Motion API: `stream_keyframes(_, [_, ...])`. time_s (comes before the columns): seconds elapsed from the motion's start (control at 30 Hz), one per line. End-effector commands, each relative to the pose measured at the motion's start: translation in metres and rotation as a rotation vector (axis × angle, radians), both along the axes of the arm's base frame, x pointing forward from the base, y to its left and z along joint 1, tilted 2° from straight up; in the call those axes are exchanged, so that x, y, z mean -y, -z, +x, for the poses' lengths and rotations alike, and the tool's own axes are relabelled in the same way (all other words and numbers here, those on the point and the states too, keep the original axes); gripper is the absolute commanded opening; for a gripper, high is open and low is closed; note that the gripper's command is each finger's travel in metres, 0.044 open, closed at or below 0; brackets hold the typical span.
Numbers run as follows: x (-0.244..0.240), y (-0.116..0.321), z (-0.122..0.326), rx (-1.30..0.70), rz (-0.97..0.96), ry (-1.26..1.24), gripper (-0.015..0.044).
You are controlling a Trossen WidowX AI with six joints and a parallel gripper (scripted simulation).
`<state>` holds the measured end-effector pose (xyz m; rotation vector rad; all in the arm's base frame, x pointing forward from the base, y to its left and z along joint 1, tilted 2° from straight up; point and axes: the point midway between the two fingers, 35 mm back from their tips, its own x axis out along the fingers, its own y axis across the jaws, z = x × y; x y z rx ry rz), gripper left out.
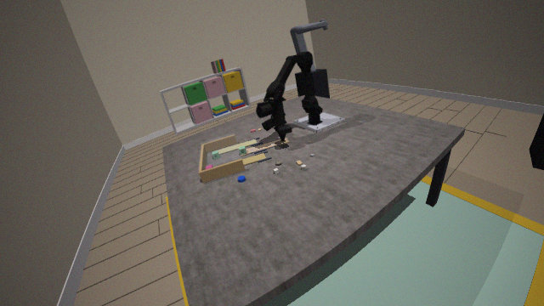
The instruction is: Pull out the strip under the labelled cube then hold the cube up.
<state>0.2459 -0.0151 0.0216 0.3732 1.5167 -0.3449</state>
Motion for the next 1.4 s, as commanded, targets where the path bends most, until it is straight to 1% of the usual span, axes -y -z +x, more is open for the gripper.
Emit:
stream_keyframes(0.0, [-0.004,0.005,-0.014,-0.028,0.006,0.002,0.0])
stream_keyframes(0.57, [-0.014,0.005,-0.036,-0.03,0.007,0.002,0.0])
stream_keyframes(1.37, [-0.015,0.005,-0.036,-0.03,0.007,0.002,0.0])
